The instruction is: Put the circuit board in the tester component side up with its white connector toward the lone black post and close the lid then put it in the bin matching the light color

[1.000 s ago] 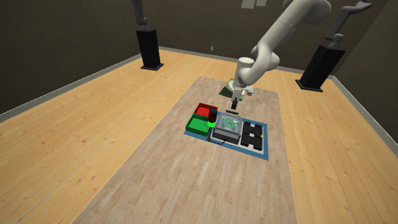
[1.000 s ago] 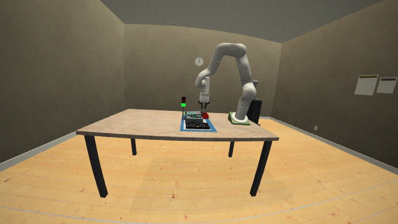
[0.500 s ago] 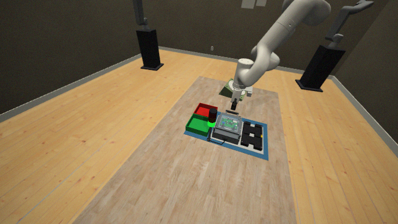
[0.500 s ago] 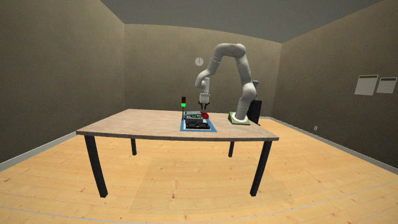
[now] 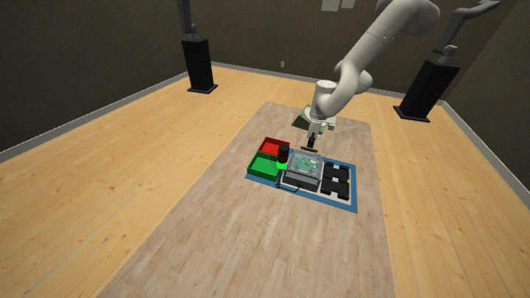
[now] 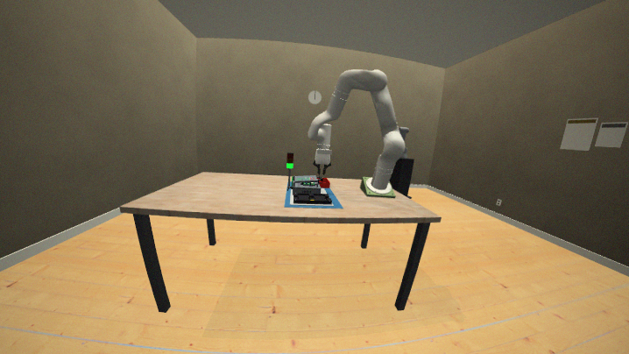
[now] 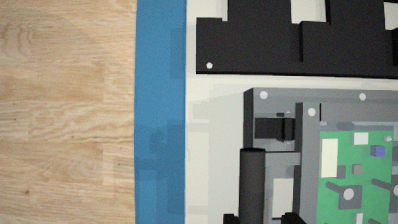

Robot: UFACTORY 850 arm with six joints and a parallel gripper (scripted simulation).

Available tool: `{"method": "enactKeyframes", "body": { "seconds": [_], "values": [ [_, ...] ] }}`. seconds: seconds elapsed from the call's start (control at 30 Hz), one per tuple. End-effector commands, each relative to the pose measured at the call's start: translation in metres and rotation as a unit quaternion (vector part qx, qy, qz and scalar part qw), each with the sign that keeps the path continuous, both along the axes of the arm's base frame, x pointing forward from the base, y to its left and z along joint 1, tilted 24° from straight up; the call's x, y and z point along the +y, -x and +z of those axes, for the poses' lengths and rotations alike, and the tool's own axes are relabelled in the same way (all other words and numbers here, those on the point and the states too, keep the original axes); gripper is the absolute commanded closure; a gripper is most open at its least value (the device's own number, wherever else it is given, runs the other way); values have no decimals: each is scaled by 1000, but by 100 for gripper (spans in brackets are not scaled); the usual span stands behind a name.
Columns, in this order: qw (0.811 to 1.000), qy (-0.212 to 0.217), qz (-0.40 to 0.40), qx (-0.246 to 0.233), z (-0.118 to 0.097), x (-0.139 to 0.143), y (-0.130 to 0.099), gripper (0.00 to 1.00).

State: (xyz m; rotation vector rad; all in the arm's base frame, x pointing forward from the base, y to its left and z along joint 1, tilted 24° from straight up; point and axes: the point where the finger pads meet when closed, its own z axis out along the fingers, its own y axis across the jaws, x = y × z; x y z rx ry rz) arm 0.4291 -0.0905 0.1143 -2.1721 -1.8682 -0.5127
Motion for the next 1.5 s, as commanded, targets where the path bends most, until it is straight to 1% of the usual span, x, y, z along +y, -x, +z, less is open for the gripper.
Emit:
{"method": "enactKeyframes", "body": {
  "seconds": [0.0, 0.4, 0.73, 1.2, 1.47],
  "values": [
    [1000, 0, 0, -1, 0, 0, -1, 72],
    [1000, 0, 0, -1, -3, 1, -1, 72],
    [1000, 0, 0, -1, -13, 5, -3, 72],
    [1000, 0, 0, -1, -14, 5, -3, 72],
    [1000, 0, 0, -1, -26, 11, -5, 72]
  ]
}}
